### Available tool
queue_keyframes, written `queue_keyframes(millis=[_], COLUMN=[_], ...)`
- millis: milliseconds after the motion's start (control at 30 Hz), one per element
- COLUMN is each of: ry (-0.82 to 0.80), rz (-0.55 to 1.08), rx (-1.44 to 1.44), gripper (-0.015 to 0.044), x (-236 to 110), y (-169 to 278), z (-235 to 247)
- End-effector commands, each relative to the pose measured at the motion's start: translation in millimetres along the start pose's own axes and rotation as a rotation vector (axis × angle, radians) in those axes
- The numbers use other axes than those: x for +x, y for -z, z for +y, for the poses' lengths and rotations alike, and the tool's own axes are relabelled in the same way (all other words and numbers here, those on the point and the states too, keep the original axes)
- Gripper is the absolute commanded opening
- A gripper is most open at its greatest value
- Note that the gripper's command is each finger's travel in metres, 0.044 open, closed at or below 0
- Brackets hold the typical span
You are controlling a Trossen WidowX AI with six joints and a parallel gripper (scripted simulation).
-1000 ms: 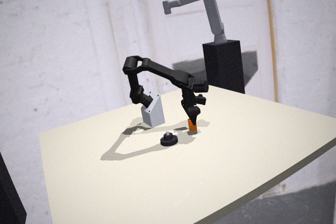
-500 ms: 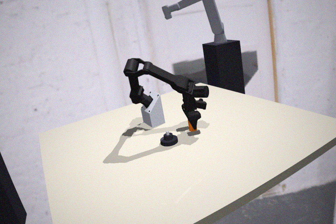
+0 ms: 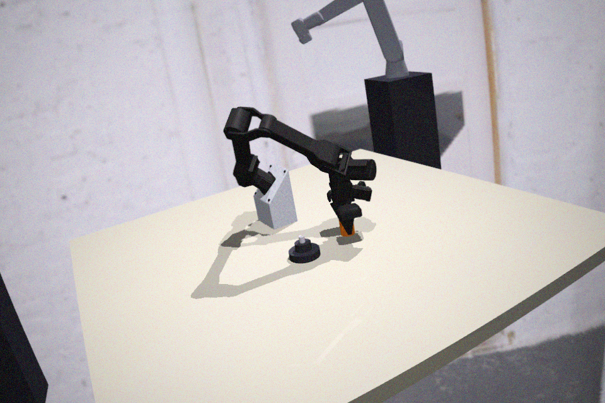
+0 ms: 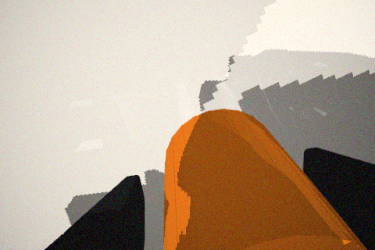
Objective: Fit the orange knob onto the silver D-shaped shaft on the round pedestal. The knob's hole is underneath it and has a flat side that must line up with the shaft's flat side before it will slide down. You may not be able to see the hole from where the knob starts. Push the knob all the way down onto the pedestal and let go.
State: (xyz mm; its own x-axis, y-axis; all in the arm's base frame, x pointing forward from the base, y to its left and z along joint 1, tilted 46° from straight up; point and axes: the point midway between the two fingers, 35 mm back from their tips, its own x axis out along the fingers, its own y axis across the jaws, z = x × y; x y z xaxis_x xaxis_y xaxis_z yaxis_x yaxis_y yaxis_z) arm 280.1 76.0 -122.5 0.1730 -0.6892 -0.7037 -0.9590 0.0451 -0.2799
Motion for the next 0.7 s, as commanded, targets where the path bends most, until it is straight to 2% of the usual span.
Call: queue_keyframes(millis=[0, 200, 367, 667], ry=[0.003, 0.003, 0.015, 0.035], rz=[0.001, 0.001, -0.005, -0.021], rx=[-0.002, -0.002, 0.012, 0.034], gripper=[0.0177, 0.0138, 0.0006, 0.0], x=[1, 1, -3, -25], y=[0, 0, -1, -5], z=[0, 0, -1, -5])
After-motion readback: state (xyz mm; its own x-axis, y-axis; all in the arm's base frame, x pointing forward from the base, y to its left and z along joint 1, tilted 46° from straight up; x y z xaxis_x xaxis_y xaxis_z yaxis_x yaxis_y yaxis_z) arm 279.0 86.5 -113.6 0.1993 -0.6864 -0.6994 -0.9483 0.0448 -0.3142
